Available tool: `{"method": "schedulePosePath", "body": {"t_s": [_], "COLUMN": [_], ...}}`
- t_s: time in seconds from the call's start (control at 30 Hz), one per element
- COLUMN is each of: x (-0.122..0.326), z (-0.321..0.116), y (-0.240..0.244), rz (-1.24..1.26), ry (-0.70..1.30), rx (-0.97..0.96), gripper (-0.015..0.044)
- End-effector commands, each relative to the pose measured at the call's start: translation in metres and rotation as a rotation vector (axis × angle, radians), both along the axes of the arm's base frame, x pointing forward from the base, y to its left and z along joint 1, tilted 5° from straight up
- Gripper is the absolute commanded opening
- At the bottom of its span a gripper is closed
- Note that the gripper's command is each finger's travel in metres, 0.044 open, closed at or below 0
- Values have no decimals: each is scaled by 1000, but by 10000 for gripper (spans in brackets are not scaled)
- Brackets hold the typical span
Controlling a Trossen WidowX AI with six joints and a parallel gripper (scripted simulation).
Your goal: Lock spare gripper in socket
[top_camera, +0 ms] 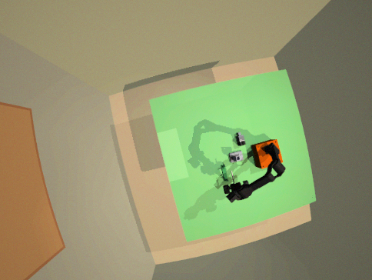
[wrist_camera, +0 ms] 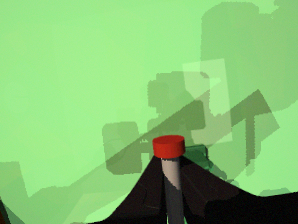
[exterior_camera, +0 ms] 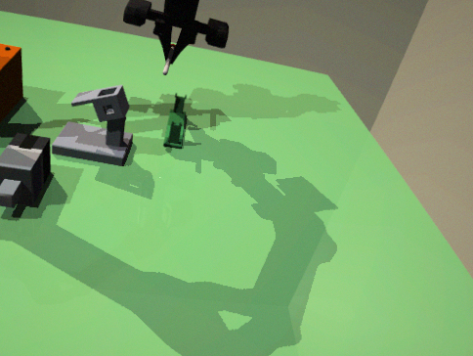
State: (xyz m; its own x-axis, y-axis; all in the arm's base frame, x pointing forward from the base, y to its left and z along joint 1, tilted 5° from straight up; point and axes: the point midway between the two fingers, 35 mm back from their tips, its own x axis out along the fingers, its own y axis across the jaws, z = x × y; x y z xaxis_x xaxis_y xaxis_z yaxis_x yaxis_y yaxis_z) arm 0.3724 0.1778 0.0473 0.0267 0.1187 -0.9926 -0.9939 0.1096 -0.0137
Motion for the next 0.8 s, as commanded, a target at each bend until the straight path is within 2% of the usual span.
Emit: {"method": "schedulePosePath", "body": {"t_s": [0.0, 0.3, 0.77], "x": [11, 32, 34], "z": [2, 3, -15], "y": [3, 7, 6], "rz": [6, 9, 11], "ry": [-2, -4, -1], "rx": [2, 2, -1], "gripper": [0, 0, 0]}}
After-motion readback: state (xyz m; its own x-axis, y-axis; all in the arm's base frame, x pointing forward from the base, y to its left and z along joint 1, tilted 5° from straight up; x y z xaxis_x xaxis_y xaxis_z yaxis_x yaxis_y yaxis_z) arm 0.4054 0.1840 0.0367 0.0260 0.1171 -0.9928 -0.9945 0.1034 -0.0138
